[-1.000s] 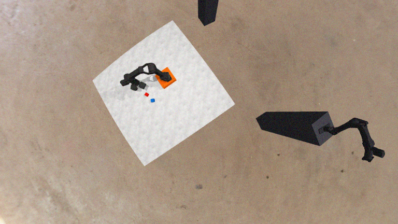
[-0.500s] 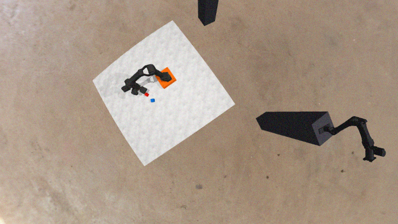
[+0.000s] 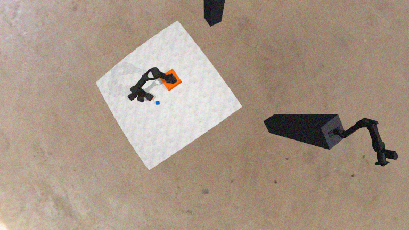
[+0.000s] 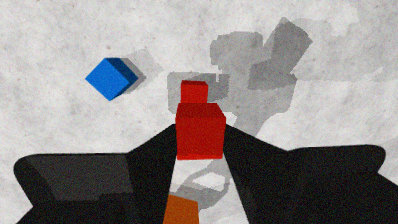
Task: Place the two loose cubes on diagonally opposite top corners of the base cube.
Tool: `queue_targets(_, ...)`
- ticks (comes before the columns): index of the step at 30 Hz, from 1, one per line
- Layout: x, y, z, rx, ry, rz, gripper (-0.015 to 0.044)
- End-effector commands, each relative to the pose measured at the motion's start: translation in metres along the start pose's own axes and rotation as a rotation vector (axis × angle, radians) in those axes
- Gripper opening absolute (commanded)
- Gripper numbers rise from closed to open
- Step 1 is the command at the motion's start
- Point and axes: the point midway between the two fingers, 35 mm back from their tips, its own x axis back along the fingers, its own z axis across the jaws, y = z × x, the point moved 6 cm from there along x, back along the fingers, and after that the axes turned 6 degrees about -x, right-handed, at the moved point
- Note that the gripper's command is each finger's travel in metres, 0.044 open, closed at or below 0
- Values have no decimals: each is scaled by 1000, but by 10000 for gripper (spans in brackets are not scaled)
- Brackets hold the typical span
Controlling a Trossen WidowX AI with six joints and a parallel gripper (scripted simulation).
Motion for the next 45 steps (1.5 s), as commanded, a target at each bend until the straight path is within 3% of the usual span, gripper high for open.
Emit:
queue_targets(1, -4, 7, 11, -9, 3, 2, 105)
queue_targets(31, -21, 37, 101, -80, 14, -1, 105)
queue_targets(45, -27, 37, 103, -82, 15, -1, 105)
